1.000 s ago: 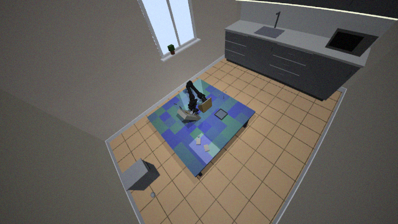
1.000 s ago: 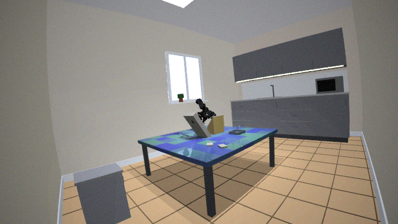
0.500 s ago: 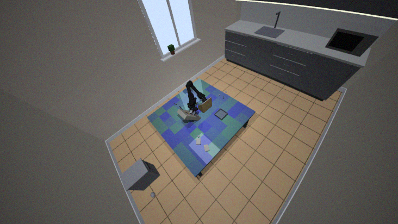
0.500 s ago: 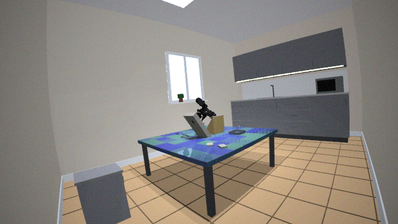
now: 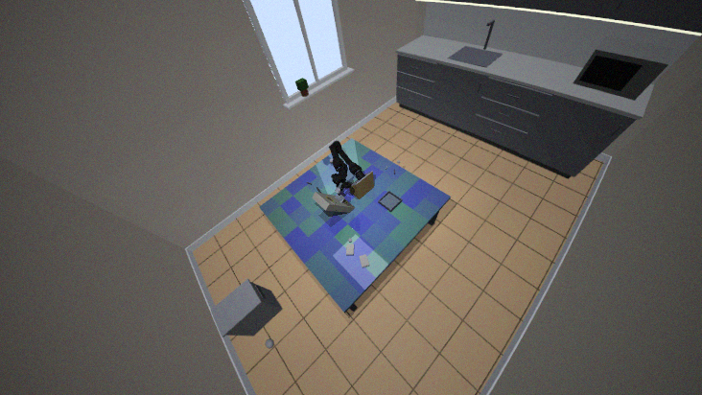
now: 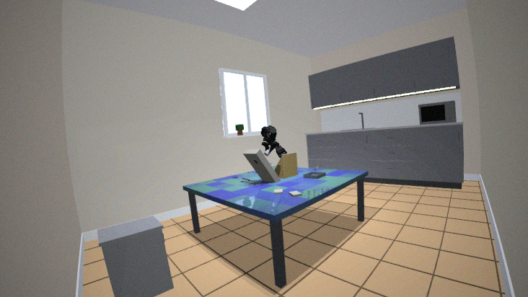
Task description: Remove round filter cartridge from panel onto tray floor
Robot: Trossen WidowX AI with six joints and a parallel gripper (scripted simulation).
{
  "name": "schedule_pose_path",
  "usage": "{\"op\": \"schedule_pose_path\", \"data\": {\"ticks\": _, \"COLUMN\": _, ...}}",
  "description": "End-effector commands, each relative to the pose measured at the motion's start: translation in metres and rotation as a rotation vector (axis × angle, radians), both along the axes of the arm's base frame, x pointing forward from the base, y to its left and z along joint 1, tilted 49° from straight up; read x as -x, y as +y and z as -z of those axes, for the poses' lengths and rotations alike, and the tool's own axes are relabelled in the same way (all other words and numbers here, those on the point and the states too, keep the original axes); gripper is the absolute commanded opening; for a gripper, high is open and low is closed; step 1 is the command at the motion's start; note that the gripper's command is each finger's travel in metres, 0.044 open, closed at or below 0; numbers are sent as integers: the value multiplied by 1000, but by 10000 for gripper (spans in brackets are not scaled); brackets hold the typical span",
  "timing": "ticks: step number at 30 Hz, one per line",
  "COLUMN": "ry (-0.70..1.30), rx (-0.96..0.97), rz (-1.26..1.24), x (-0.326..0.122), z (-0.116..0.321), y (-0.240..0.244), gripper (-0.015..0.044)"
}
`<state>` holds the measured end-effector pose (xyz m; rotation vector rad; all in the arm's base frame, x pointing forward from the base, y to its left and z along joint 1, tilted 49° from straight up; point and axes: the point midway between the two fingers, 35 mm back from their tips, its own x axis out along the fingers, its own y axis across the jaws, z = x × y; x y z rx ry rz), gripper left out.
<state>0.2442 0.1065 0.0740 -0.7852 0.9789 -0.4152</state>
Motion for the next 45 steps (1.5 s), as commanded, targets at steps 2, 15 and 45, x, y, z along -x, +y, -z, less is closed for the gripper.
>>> {"op": "schedule_pose_path", "data": {"ticks": 2, "ry": -2, "rx": -2, "rz": 2, "x": 1, "z": 4, "y": 9, "gripper": 0}}
{"op": "schedule_pose_path", "data": {"ticks": 15, "ry": -3, "rx": -5, "rz": 2, "x": -1, "z": 50, "y": 43, "gripper": 0}}
{"op": "schedule_pose_path", "data": {"ticks": 45, "ry": 796, "rx": -1, "rz": -690, "x": 132, "z": 171, "y": 146, "gripper": 0}}
